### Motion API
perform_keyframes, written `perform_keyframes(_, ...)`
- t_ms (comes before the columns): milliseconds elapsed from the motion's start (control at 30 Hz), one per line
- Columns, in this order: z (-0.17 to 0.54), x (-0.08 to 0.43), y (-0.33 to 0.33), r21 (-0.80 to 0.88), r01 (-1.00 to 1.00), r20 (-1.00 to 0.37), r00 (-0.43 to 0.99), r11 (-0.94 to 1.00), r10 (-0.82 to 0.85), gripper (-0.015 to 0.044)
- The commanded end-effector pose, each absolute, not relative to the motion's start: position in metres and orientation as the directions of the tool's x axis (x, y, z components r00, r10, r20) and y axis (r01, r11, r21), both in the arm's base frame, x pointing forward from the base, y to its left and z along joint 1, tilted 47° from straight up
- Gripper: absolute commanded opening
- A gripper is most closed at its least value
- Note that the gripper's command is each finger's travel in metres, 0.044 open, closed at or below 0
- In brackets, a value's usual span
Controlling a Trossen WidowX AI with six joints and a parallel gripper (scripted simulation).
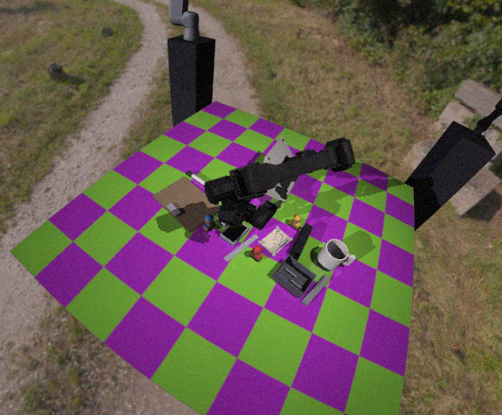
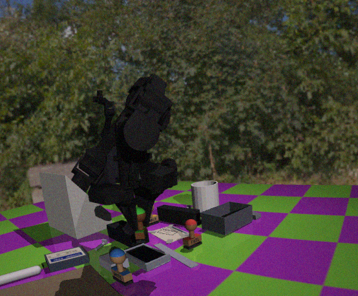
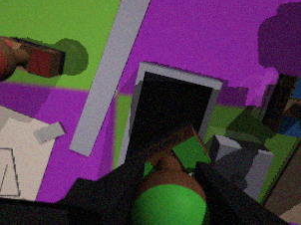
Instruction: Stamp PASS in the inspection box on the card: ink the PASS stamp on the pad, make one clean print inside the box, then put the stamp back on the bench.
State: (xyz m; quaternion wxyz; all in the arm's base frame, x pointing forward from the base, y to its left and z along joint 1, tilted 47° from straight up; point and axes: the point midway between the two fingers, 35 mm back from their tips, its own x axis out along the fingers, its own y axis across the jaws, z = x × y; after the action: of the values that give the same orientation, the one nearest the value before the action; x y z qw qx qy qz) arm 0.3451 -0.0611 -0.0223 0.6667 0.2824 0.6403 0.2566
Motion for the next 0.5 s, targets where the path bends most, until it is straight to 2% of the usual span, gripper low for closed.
perform_keyframes(0,-0.0245,0.3446,-0.0582,0.709,0.027,-0.705,0.048,0.704,0.708,0.0)
perform_keyframes(467,-0.0308,0.345,-0.0515,0.709,0.026,-0.705,0.048,0.704,0.708,0.0)
